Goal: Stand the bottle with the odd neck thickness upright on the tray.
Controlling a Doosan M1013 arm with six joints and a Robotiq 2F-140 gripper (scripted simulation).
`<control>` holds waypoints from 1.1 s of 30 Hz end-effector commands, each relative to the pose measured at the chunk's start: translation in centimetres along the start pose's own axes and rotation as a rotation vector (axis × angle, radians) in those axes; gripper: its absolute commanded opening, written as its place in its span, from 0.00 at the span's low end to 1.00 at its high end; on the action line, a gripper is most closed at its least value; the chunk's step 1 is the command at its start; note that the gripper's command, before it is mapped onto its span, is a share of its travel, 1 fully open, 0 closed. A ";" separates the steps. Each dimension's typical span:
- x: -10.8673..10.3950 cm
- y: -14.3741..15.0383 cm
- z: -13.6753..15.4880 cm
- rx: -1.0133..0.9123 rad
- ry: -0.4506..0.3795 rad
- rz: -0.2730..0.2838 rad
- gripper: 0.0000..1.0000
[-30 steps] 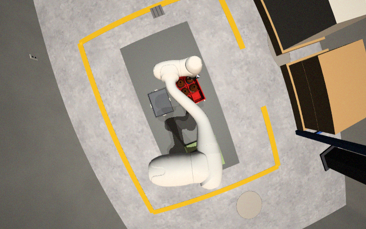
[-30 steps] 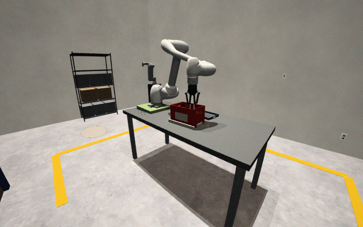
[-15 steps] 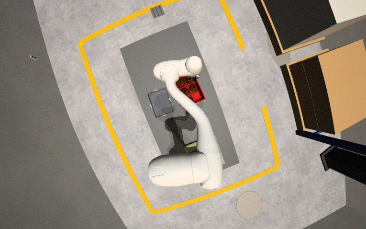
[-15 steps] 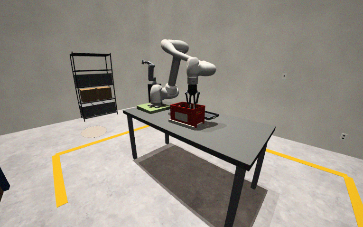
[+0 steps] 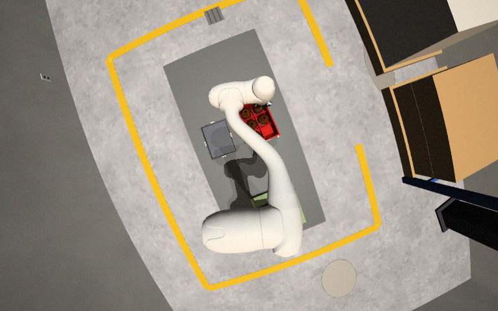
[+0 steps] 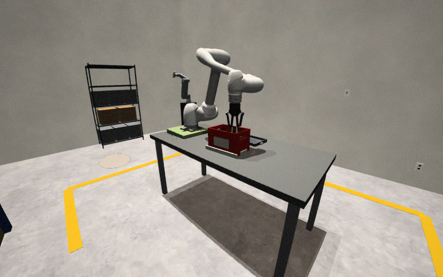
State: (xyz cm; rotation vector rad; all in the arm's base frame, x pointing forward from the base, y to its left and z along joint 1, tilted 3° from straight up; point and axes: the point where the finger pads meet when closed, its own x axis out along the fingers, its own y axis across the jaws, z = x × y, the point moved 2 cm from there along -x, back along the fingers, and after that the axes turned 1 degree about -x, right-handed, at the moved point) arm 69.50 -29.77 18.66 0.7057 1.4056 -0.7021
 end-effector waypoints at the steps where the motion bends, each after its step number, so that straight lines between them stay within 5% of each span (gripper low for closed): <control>1: 0.5 -0.1 0.1 -0.002 0.001 0.001 0.00; 33: -1.7 0.1 0.0 -0.002 0.001 0.001 0.00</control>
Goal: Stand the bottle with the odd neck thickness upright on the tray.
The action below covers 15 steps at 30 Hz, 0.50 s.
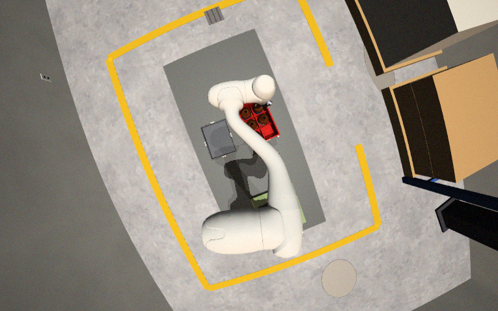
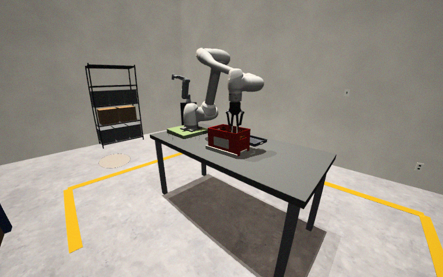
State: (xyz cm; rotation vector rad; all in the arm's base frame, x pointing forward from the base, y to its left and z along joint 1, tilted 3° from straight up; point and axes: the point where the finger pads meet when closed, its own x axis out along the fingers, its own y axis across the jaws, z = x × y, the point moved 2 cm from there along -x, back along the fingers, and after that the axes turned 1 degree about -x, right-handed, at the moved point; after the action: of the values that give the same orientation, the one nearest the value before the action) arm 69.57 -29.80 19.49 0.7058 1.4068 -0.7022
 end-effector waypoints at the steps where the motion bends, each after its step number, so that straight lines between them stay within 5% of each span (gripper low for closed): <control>1: -1.0 0.0 -0.1 -0.002 0.000 0.002 0.00; 15: -2.2 0.1 -0.2 -0.002 0.000 0.002 0.00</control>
State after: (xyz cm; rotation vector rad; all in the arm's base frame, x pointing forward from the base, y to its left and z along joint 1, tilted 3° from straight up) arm 69.50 -29.76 20.98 0.7058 1.4066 -0.7021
